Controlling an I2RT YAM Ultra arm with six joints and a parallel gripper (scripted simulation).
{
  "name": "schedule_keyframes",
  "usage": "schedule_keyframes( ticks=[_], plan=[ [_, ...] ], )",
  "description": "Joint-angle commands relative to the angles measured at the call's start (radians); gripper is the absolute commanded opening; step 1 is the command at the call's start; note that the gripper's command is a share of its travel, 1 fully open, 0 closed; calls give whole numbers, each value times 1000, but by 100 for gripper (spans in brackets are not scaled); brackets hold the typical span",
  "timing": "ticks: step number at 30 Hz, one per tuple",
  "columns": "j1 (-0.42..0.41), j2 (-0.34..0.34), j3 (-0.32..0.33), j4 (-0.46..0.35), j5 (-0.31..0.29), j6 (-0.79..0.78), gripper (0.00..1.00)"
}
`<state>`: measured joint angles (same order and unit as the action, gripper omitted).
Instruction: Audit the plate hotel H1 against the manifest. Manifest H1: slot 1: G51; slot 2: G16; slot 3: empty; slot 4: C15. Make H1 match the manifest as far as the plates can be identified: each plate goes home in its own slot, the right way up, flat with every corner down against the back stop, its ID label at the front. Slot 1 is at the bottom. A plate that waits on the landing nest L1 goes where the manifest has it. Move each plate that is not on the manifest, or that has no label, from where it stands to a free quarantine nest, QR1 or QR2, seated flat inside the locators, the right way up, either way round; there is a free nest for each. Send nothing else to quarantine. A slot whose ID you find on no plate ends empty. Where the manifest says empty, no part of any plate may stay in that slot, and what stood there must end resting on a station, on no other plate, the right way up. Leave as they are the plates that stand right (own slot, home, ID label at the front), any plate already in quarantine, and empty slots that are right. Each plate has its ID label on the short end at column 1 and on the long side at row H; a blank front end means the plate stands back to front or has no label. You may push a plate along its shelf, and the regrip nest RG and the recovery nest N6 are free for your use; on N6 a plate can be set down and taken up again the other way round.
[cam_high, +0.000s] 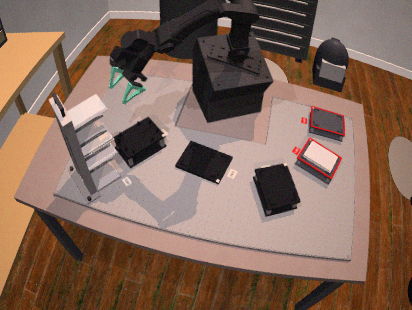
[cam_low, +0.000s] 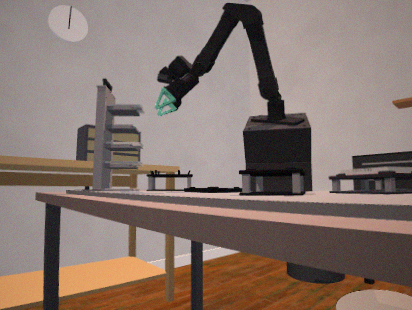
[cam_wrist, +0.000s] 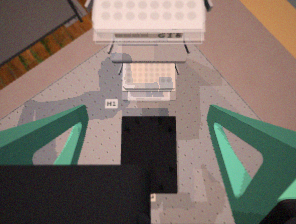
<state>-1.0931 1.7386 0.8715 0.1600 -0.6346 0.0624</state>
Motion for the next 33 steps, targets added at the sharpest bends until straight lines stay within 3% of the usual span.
schedule_keyframes(
  ticks=[1,33],
  plan=[
    [-2,-2,23,3,7,5,100],
    [38,103,183,-33,39,36,100]
  ],
)
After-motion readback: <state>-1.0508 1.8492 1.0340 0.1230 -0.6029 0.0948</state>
